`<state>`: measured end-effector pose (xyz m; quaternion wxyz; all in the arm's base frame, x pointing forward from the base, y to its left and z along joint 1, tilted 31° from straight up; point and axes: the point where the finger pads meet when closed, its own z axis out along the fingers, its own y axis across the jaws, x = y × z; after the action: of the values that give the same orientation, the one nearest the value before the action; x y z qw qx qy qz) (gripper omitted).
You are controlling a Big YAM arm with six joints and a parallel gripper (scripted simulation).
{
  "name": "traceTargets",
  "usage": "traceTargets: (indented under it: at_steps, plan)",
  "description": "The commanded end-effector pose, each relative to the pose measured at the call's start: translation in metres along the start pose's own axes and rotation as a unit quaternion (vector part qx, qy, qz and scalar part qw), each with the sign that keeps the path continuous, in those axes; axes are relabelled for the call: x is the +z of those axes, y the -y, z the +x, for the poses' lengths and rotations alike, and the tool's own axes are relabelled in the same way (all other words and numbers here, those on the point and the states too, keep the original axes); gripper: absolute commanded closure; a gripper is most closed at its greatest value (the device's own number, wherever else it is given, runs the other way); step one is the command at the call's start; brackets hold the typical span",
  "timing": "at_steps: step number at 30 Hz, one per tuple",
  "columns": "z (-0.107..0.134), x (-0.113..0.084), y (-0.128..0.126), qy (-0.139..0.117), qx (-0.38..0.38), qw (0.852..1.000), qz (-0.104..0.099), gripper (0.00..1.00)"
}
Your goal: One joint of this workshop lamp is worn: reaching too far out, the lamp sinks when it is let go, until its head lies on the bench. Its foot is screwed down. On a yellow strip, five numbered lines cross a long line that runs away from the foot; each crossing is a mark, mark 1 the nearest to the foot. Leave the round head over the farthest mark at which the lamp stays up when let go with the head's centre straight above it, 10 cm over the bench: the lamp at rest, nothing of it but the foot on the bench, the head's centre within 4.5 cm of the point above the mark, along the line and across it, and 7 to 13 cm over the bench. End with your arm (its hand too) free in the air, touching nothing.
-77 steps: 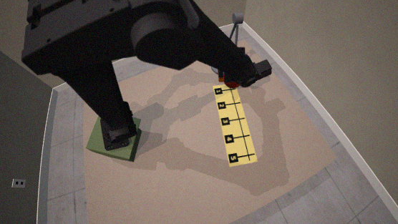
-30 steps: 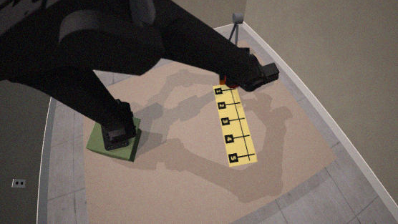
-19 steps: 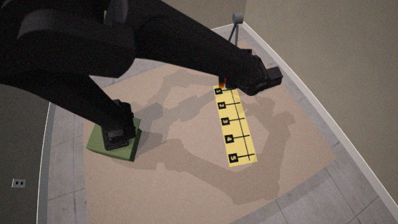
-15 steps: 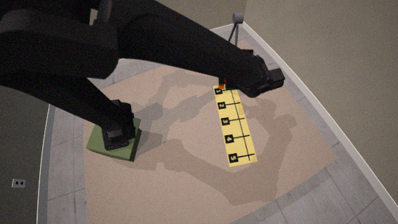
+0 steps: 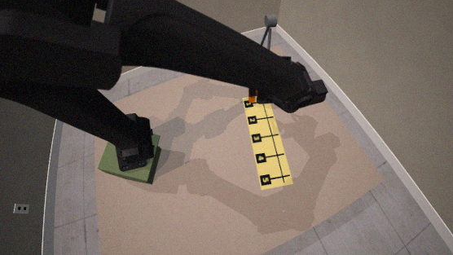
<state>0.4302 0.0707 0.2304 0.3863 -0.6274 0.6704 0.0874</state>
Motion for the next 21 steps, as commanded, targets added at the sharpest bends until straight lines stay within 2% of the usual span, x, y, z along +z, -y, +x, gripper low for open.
traceTargets:
  at_steps: [1,21]
  plan:
    - [-0.014,-0.023,0.026,0.004,-0.017,1.000,0.024,0.00]
    - [-0.005,-0.007,0.005,0.001,-0.002,1.000,0.003,0.00]
